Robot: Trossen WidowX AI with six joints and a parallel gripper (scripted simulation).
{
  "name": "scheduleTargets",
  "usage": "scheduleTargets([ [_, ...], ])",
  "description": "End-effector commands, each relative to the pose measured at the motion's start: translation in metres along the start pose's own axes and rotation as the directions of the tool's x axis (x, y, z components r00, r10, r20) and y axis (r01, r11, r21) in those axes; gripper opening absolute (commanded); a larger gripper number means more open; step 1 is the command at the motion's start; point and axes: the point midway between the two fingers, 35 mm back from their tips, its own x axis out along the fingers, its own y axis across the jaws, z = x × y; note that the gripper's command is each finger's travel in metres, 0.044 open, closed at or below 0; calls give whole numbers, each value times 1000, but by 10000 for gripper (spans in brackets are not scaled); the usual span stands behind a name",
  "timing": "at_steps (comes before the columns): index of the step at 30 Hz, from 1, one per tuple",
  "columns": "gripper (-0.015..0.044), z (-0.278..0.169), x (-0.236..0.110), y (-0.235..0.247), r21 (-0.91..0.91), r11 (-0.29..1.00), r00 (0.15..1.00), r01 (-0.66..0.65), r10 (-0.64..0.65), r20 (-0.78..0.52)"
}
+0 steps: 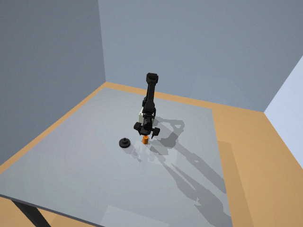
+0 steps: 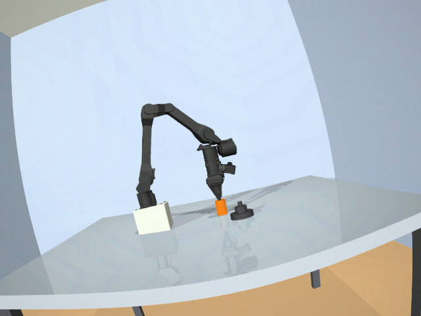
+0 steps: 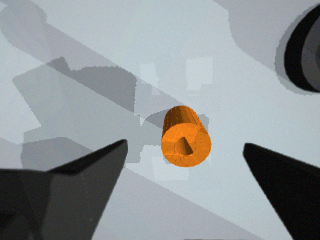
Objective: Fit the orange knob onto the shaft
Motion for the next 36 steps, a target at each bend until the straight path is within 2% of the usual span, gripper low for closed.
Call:
scheduleTargets([
  [1,440,-2,8,-1,4,1000,1000,6,-6,-9],
  [33,440,-4,56,-2,5,1000,1000,6,-6,-9],
  [36,361,-4,56,-2,5,1000,1000,6,-6,-9],
])
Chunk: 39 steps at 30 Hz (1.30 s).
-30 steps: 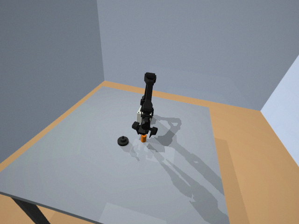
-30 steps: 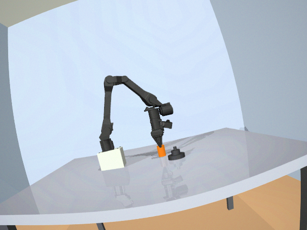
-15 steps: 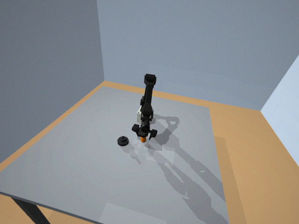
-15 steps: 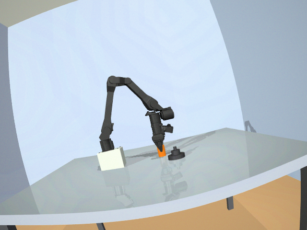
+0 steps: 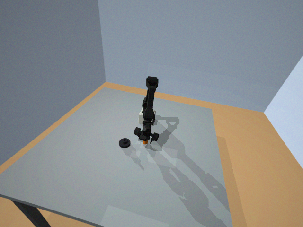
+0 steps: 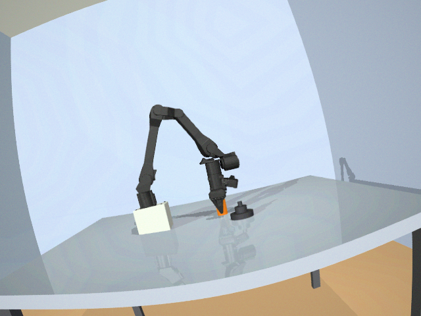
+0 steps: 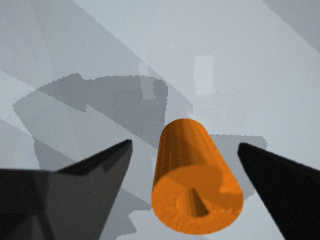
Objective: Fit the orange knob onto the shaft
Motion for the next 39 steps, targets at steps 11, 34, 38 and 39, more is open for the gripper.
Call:
scheduleTargets([
  [11,170,-1,2,-1,4,1000,1000,3,-3,-4],
  [34,0,6,-118,2,5,1000,1000,5,-5,4],
  [38,0,1,-139,0,4,1000,1000,4,-4,-3],
  [39,0,1,-139,0,4,1000,1000,4,-4,-3],
])
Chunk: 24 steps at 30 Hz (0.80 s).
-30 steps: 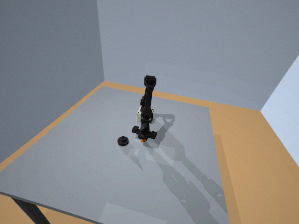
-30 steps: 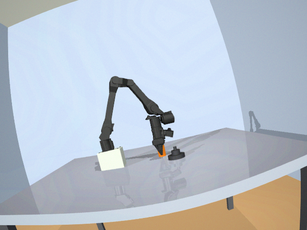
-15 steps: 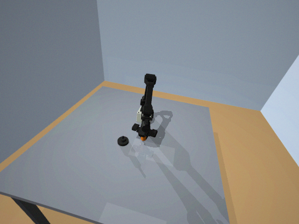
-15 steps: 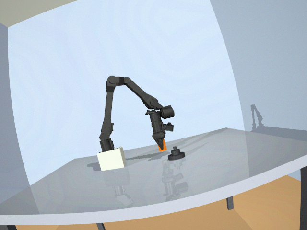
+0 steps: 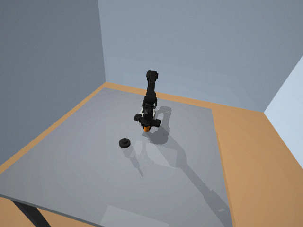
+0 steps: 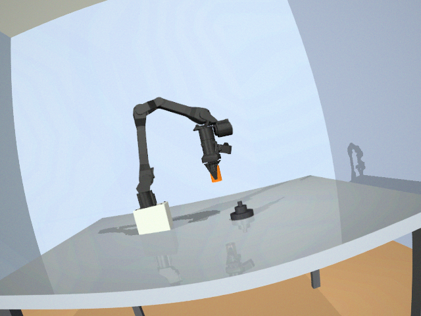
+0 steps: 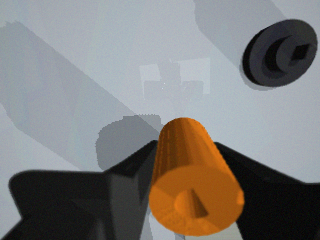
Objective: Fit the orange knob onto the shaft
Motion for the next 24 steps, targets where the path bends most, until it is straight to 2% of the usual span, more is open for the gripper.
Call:
scheduleTargets([
  [1,0,-3,-5,-1,-4,1000,1000,-2,1,-10],
  [24,0,34,11,-43,11,1000,1000,-8,8,6],
])
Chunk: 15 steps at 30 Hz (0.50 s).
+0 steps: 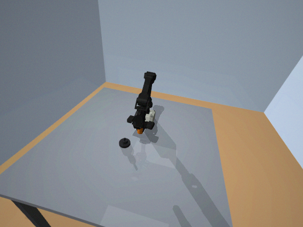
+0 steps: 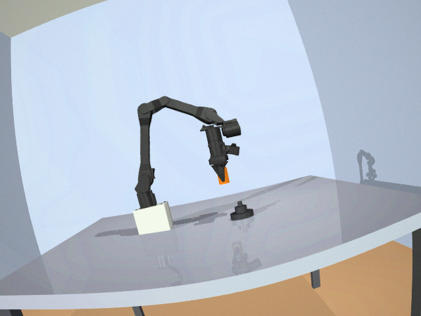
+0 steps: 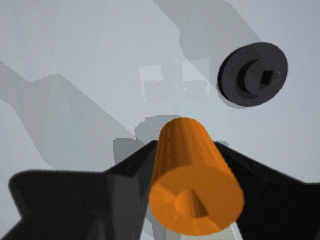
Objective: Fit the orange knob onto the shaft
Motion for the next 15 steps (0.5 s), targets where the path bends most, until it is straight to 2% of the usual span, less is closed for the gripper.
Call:
scheduleTargets([
  [1,0,6,3,-7,-5,1000,1000,0,0,3],
  [15,0,27,16,-43,-11,1000,1000,9,-9,1],
])
